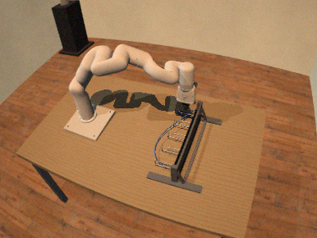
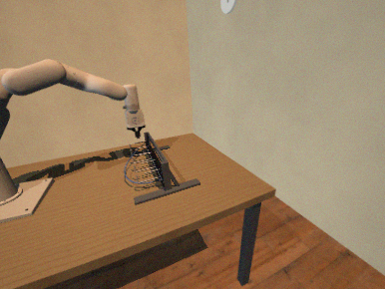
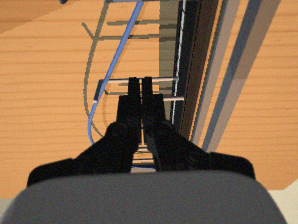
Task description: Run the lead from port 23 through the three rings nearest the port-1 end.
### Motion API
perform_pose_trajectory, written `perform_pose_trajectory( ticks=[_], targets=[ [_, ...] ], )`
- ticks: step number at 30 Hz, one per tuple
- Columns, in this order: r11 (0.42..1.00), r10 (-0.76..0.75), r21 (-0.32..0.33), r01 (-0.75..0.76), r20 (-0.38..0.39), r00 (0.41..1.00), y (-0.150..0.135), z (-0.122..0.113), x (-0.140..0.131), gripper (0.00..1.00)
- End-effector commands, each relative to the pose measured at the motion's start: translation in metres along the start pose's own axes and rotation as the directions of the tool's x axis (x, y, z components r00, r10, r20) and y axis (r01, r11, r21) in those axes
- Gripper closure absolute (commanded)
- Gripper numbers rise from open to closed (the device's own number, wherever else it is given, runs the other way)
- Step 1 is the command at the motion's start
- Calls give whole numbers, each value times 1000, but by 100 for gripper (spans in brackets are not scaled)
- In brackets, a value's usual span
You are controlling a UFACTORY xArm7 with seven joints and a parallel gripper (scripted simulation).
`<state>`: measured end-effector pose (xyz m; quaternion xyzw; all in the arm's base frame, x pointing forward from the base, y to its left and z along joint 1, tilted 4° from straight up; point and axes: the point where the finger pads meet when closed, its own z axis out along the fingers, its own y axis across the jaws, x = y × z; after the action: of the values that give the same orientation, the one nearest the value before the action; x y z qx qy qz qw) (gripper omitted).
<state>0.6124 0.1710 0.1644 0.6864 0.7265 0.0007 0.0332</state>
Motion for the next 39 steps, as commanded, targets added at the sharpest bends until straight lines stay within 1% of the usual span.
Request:
perform_pose_trajectory(
  ticks=[1, 31, 32, 33, 34, 35, 37, 39],
  targets=[
    [1000, 0, -6, 0, -1, 1000, 1, -3, 0, 100],
    [1000, 0, -6, 0, -1, 1000, 1, -3, 0, 100],
    [1000, -1, -6, 1, -1, 1000, 0, -3, -5, 100],
    [1000, -4, -6, 4, 0, 1000, -2, -4, -16, 100],
    [1000, -8, -5, 9, 1, 1000, -7, -4, -33, 100],
    [1000, -11, -5, 11, 1, 1000, -10, -5, -43, 100],
    [1000, -13, -5, 13, 2, 1000, -14, -5, -54, 100],
    [1000, -16, -5, 16, 2, 1000, -20, -6, -72, 100]
  ],
)
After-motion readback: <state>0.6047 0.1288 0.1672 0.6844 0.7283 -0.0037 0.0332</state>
